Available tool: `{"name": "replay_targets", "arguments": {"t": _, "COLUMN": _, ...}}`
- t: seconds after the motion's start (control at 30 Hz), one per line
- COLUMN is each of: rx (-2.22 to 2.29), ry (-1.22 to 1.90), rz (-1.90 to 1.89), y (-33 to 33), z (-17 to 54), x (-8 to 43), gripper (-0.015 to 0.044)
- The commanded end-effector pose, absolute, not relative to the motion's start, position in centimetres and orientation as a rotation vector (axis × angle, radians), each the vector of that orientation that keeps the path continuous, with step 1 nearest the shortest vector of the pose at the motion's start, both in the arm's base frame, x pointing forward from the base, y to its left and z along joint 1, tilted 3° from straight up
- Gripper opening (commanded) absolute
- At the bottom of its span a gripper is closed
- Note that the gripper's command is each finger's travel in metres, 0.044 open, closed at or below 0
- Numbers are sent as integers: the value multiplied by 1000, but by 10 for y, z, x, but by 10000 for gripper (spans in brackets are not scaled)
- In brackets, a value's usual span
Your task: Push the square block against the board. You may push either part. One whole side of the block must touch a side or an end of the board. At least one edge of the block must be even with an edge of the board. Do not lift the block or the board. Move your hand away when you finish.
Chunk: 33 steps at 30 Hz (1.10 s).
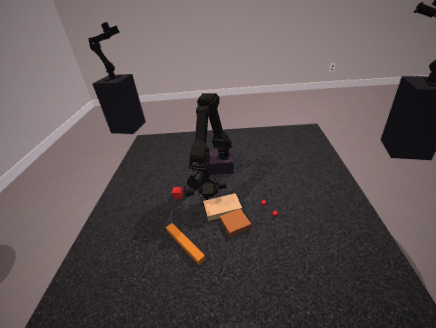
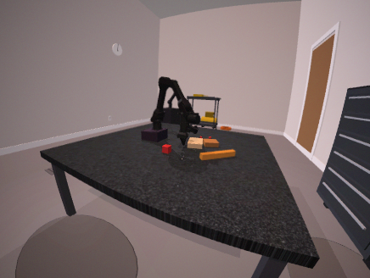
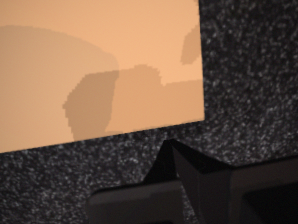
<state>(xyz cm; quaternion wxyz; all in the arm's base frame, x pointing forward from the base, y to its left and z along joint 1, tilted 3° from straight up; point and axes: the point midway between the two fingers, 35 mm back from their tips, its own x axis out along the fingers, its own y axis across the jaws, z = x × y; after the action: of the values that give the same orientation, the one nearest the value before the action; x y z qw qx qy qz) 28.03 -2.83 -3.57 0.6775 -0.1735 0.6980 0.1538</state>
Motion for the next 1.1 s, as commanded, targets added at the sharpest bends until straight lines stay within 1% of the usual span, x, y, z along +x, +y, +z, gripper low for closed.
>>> {"name": "replay_targets", "arguments": {"t": 0.0, "rx": -394, "ry": 1569, "rz": 352, "y": -27, "z": -38, "x": 283, "gripper": 0}}
{"name": "replay_targets", "arguments": {"t": 1.07, "rx": -394, "ry": 1566, "rz": 353, "y": -15, "z": -38, "x": 311, "gripper": 0}}
